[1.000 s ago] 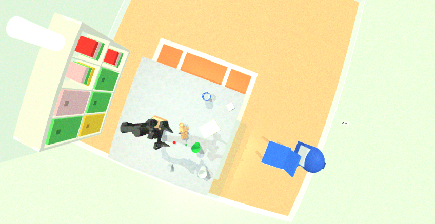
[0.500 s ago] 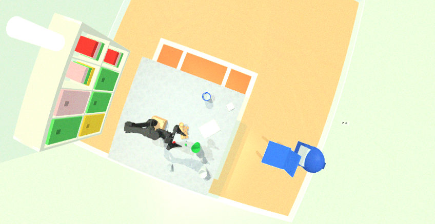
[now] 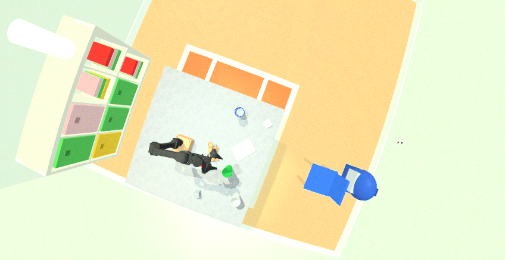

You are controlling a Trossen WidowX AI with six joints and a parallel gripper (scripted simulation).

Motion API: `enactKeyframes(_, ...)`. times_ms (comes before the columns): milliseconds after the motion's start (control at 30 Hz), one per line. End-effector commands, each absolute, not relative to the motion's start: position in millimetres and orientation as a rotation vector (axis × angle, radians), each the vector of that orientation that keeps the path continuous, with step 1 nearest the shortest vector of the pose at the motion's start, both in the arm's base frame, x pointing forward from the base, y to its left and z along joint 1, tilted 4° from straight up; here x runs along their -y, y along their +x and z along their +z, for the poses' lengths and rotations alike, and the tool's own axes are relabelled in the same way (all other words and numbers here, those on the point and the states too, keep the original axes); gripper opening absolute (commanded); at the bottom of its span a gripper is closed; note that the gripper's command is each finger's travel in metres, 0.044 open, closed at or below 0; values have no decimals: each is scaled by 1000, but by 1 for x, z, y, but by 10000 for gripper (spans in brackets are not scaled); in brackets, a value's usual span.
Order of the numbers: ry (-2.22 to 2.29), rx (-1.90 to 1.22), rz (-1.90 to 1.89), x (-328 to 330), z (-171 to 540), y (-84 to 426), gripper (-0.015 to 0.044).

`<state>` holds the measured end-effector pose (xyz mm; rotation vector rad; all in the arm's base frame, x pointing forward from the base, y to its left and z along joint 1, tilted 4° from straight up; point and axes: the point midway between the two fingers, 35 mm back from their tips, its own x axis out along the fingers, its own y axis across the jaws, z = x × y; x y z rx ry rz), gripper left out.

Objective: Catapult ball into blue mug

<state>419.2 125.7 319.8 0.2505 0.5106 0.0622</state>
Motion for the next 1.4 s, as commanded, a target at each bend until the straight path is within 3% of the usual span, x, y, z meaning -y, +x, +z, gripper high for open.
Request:
enactKeyframes(0,286,-614,24,-119,291,422,440)
enactKeyframes(833,567,-1235,-382,-55,136,391,440)
enactKeyframes(1367,717,-1494,-644,-28,88,350,440)
